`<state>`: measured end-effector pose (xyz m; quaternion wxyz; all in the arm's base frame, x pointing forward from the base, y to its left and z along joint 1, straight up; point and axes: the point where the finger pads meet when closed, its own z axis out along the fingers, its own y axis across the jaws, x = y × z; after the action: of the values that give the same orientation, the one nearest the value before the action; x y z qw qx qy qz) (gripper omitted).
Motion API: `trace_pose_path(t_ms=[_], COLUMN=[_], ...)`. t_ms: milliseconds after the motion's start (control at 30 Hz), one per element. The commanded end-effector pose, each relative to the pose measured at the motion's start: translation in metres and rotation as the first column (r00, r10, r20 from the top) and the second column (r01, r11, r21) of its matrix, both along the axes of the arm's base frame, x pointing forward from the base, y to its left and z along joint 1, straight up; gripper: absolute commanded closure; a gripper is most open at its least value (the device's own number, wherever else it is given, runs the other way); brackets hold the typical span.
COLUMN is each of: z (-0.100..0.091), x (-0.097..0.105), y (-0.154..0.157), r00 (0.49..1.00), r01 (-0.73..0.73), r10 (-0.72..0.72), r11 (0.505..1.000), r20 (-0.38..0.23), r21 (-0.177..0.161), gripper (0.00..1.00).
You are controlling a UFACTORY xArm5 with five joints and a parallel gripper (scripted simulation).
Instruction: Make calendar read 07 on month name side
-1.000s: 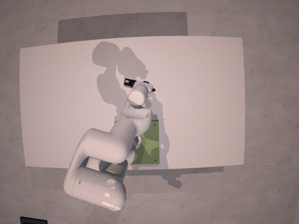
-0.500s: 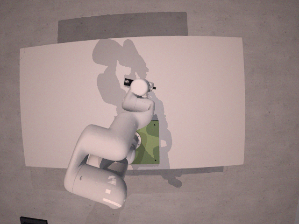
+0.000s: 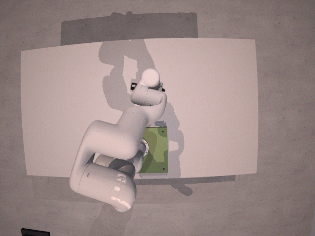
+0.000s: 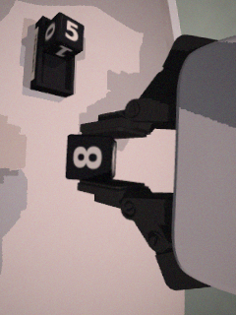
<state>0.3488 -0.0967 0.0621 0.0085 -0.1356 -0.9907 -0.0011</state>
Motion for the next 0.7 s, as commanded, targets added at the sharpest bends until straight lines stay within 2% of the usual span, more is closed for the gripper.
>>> trace_pose_path(t_ms=[0,100,300,433,567,667], z=[0.0002,-0.0002,-0.0003,-0.0008,-0.0010,-0.0016], x=[0.0023,0.0050,0.0057,0.0076,0.0081,0.0096], y=[-0.0012,-0.0032,-0.0037,-0.0044,-0.0045,-0.0049], r00=[0.998,0.990,0.986,0.964,0.957,0.931], r01=[0.000,0.002,0.003,0.009,0.011,0.019], r10=[0.001,0.003,0.005,0.011,0.013,0.021], r11=[1.000,0.999,0.999,0.997,0.996,0.994], r20=[-0.065,-0.143,-0.169,-0.266,-0.291,-0.364], r21=[0.018,0.041,0.048,0.076,0.083,0.104], gripper=[0.71,0.71,0.71,0.71,0.71,0.71])
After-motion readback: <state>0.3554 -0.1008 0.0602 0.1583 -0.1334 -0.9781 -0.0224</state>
